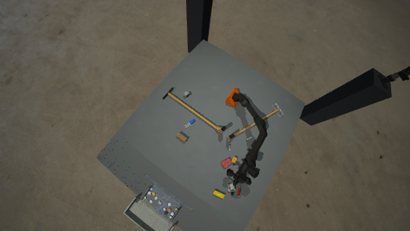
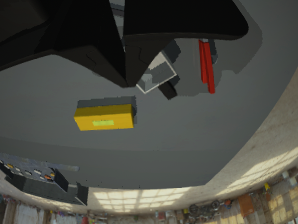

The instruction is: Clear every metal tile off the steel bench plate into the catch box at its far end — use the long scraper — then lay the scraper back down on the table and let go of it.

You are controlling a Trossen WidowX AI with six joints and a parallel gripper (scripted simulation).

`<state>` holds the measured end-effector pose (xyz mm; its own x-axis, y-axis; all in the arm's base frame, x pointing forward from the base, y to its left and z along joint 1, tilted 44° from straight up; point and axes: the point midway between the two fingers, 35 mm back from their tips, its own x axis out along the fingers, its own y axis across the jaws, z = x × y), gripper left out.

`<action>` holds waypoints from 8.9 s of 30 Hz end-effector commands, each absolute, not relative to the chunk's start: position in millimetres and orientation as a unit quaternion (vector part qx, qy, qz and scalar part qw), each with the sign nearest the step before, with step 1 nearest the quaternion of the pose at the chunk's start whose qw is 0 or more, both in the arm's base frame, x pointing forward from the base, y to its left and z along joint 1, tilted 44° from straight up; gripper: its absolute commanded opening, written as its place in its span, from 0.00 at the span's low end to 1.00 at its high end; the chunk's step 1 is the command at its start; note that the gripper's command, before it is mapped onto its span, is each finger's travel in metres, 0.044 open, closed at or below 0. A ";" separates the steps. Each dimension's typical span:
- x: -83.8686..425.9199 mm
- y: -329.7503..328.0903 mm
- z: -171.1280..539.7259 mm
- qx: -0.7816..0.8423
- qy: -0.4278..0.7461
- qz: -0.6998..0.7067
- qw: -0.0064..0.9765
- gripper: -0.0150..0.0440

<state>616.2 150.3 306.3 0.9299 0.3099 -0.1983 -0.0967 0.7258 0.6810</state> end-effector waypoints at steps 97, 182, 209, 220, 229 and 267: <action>359.3 -65.3 183.9 0.155 0.515 0.247 0.806 0.25; 296.8 5.0 130.2 0.202 0.498 0.317 0.782 0.25; 334.1 12.8 151.5 0.198 0.501 0.315 0.782 0.25; 349.4 17.9 160.5 0.197 0.501 0.315 0.782 0.25; 361.6 23.0 167.9 0.196 0.501 0.315 0.782 0.25; 409.0 51.5 198.3 0.196 0.499 0.316 0.783 0.25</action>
